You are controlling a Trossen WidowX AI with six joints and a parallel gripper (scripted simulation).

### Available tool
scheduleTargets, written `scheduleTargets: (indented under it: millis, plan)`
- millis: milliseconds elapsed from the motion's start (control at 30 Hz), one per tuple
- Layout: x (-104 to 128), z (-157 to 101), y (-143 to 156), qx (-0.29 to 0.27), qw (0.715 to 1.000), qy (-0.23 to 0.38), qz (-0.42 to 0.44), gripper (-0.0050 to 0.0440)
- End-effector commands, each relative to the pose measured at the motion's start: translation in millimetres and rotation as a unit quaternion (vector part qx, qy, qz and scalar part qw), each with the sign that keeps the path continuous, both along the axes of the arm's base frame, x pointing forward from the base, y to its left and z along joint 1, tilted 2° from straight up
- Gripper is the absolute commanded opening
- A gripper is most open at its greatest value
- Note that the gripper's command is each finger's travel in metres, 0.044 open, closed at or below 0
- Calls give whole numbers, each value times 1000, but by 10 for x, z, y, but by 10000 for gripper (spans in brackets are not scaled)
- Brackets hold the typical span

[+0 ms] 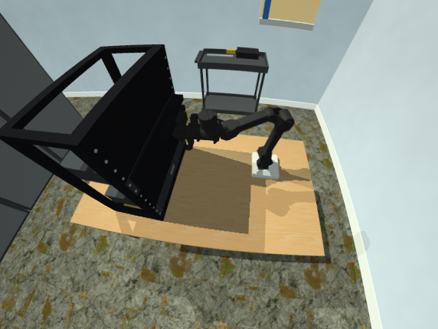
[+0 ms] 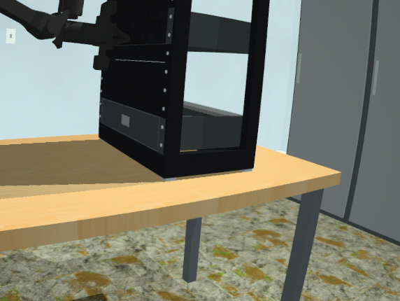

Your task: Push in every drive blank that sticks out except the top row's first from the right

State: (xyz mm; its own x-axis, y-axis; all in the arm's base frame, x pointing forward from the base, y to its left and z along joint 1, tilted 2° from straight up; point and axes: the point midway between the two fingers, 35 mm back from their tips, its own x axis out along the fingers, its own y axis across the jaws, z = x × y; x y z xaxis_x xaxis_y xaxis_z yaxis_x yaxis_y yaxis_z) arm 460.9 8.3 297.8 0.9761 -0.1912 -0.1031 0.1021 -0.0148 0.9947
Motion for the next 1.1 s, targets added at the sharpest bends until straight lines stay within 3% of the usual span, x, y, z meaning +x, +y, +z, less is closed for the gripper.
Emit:
scheduleTargets:
  millis: [0,633,1067]
  plan:
    - [34,269,0,4,999,-34,3,0]
    - [11,270,4,4,999,-34,3,0]
    - [-477,304,97,4,999,-34,3,0]
